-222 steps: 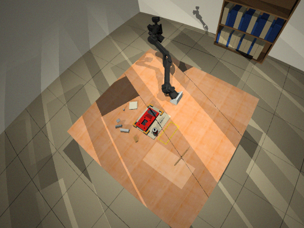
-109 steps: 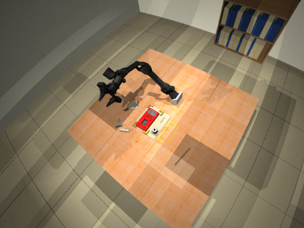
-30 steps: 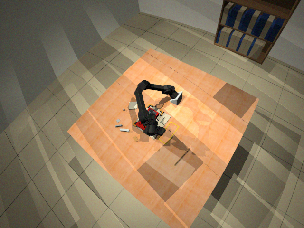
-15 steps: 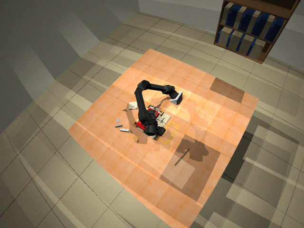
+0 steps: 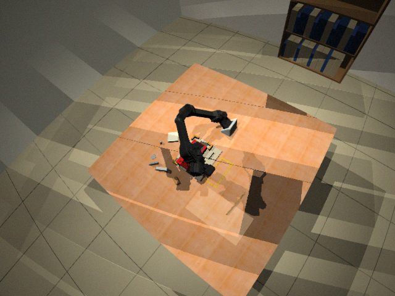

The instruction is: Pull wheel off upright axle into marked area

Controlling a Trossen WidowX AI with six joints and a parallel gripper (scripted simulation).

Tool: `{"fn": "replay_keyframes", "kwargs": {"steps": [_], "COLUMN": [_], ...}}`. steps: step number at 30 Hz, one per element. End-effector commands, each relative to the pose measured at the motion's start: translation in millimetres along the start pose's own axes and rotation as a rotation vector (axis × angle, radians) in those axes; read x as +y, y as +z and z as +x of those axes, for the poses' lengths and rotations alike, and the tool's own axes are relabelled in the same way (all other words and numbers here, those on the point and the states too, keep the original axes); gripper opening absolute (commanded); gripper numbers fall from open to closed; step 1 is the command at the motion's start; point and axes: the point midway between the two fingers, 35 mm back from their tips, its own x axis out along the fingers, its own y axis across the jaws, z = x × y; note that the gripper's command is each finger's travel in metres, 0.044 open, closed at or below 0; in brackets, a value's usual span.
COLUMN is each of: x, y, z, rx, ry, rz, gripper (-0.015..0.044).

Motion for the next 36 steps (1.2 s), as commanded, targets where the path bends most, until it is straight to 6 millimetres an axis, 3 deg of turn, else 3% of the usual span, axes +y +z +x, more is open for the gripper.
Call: {"fn": "replay_keyframes", "kwargs": {"steps": [1,36], "x": [1.1,1.5], "y": [-0.4,-0.3], "z": [-2.9,-14.4], "rx": [0.0,-0.001], "ry": [0.003,0.003], "rz": [0.0,-0.002], "gripper": [0.0,0.0]}}
